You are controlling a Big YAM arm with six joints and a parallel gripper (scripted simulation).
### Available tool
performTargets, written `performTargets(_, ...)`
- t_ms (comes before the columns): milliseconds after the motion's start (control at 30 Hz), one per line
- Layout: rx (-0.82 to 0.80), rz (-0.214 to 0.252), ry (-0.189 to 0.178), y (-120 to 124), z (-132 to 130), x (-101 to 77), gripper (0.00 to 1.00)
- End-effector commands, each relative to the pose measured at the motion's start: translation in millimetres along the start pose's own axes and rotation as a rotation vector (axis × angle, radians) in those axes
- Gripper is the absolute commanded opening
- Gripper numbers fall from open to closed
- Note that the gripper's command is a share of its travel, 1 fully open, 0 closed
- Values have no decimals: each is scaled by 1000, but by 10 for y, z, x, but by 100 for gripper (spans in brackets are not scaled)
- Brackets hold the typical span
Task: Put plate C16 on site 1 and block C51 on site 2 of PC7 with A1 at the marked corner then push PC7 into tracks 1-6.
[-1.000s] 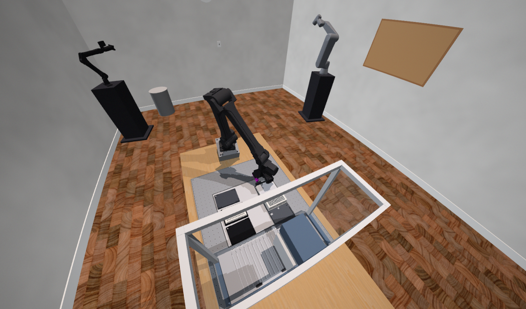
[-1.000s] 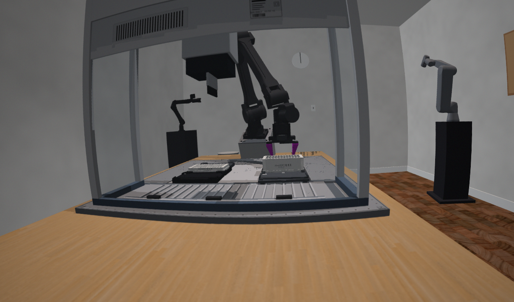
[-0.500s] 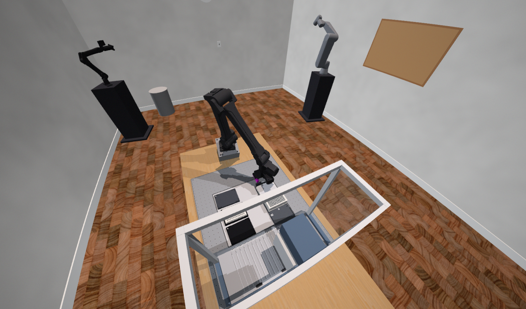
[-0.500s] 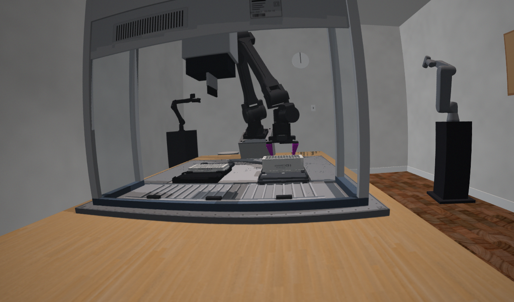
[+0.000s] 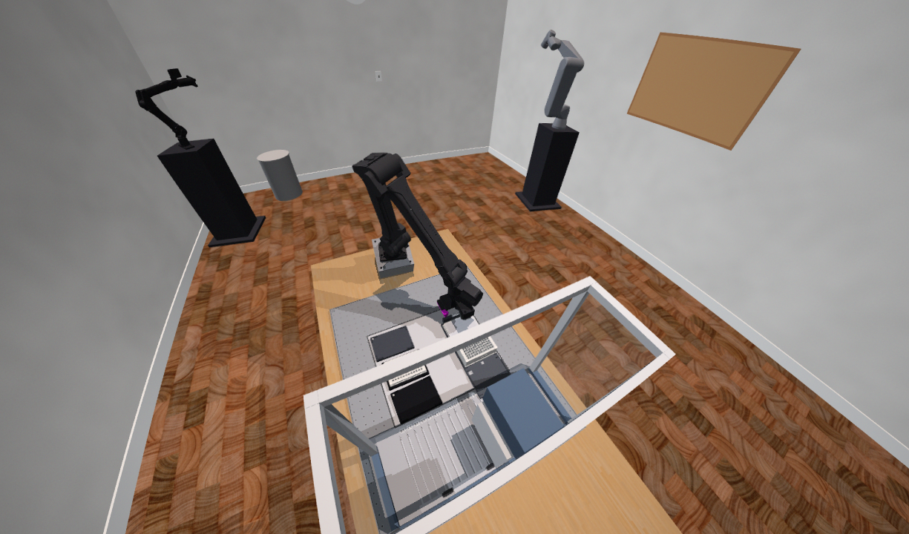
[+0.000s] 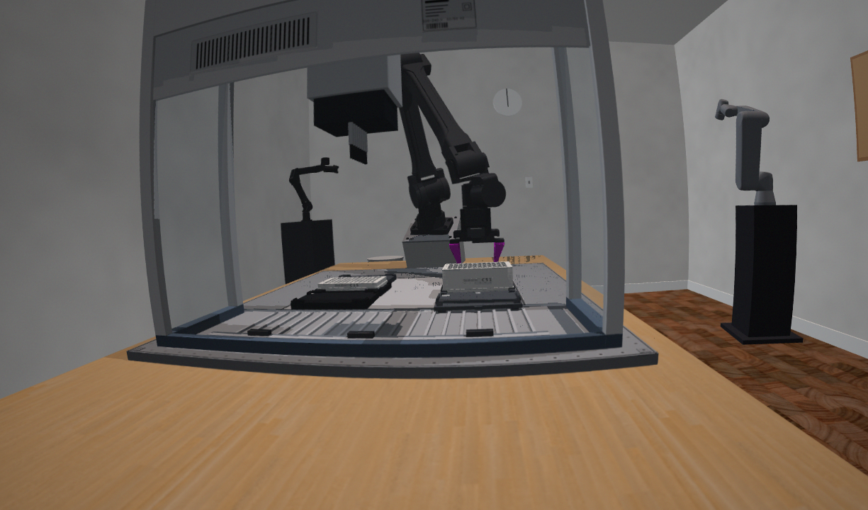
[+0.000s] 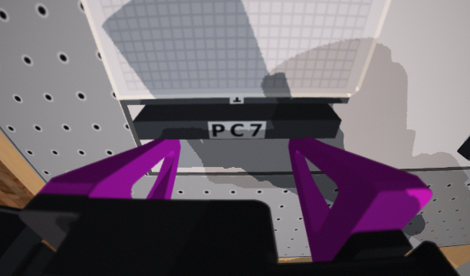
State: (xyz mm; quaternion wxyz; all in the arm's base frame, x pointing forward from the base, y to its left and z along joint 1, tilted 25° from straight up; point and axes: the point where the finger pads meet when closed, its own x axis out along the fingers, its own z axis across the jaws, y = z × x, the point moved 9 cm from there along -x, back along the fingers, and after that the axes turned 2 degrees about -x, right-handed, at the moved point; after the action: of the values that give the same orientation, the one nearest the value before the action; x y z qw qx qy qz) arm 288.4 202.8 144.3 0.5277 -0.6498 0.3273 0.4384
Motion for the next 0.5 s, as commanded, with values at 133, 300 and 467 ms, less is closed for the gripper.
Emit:
performTargets(133, 37, -64, -7, -368, 0, -93, 80)
performTargets(300, 35, -64, -7, -388, 1, -95, 80)
performTargets(467, 36, -65, -8, -403, 1, -96, 80)
